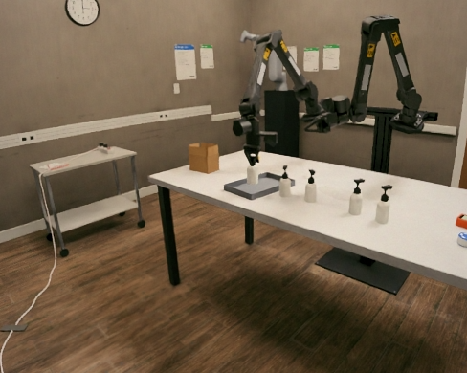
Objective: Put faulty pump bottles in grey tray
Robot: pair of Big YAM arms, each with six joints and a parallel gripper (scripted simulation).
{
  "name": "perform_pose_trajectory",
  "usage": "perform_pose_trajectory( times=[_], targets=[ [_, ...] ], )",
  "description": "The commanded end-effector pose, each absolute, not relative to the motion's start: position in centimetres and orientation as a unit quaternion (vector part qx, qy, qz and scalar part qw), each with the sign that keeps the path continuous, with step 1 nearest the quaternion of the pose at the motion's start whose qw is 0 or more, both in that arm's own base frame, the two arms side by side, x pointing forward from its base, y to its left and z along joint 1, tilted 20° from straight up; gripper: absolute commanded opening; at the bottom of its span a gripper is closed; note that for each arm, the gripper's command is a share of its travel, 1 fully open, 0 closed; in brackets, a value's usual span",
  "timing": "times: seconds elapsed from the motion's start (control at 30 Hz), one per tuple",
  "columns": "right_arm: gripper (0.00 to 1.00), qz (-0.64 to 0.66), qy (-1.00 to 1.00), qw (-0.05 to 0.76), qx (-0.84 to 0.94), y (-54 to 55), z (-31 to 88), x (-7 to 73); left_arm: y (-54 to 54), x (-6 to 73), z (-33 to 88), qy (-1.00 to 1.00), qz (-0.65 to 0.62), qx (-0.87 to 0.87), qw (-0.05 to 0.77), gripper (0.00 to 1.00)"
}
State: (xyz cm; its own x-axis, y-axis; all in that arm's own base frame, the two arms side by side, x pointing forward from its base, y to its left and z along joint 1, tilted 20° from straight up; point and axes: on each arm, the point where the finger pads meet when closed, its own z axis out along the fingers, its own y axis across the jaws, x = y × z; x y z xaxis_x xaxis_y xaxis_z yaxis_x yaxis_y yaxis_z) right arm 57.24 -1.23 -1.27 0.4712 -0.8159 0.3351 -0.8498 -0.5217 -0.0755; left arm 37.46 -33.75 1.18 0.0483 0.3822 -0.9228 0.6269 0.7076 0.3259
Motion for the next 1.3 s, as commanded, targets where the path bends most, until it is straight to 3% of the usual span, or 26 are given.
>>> perform_pose_trajectory(
  times=[0.0, 1.27],
  targets=[
    [0.22, 0.171, -0.477, 0.046, 0.861, -0.6, -2.0, 58.5, -34.3, 37.6, 1.9, 0.675, -0.102, 0.370, 0.630, 0.00],
    [0.22, 0.171, -0.478, 0.047, 0.860, -0.7, -2.5, 59.2, -34.3, 37.6, 1.9, 0.675, -0.102, 0.370, 0.630, 0.00]
  ],
)
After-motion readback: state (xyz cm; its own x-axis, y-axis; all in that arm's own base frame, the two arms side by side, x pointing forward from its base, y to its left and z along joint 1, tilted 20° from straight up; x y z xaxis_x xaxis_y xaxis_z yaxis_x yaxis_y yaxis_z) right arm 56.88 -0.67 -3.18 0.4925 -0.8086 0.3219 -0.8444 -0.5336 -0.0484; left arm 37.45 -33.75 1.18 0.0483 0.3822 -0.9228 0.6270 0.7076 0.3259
